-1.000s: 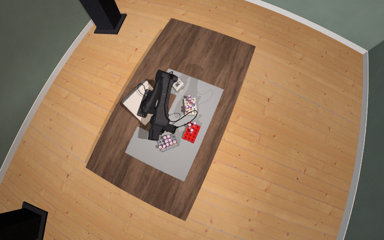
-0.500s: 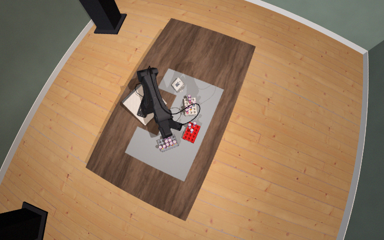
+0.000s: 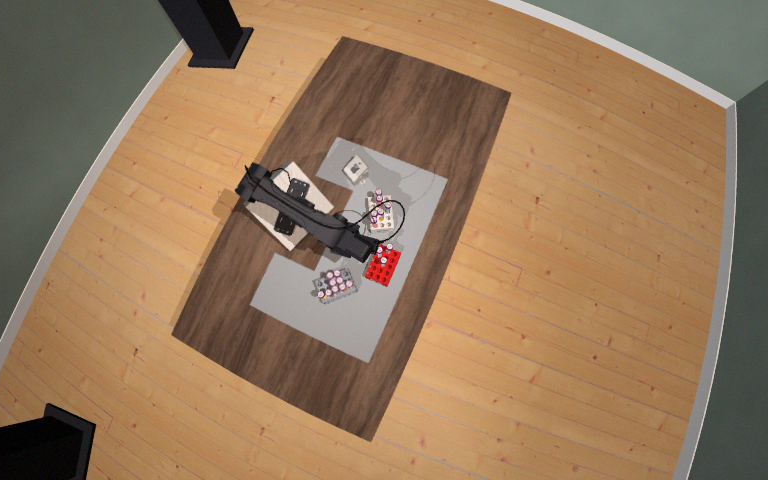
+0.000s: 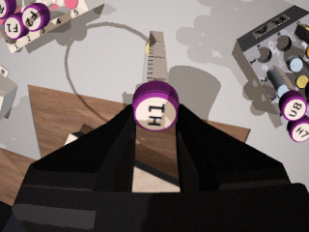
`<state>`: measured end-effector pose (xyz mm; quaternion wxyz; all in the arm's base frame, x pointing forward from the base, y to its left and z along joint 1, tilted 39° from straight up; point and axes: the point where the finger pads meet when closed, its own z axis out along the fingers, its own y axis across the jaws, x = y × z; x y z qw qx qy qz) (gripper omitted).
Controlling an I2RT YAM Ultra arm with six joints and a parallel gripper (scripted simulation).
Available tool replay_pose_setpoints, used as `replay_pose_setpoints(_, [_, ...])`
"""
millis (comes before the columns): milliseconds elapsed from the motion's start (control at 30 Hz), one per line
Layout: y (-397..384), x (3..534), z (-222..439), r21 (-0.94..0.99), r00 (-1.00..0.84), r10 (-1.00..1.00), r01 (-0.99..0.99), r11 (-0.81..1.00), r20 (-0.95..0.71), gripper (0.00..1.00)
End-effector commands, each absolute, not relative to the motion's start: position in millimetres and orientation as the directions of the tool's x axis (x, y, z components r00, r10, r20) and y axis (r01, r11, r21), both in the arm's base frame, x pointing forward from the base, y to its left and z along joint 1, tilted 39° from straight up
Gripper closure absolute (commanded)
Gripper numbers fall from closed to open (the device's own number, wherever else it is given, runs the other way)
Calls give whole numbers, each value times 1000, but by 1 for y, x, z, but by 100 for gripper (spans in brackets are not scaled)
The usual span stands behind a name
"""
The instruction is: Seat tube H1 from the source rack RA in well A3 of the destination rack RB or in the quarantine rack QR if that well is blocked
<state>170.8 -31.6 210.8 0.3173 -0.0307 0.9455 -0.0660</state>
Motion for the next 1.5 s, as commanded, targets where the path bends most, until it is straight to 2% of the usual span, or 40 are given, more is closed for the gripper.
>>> replay_pose_setpoints(0, [-40, 180, 225, -218, -809, 13, 174, 960, -587, 100])
replay_pose_setpoints(567, [-22, 197, 235, -211, -798, 16, 178, 961, -602, 100])
replay_pose_setpoints(833, [-22, 197, 235, -45, -724, 268, 382, 923, -636, 100])
replay_pose_setpoints(933, [-22, 197, 235, -24, -711, 299, 406, 914, -637, 100])
replay_pose_setpoints(1367, [-22, 197, 235, 246, -474, 655, 667, 704, -588, 100])
replay_pose_setpoints(1467, [-22, 197, 235, 265, -452, 678, 682, 681, -580, 100])
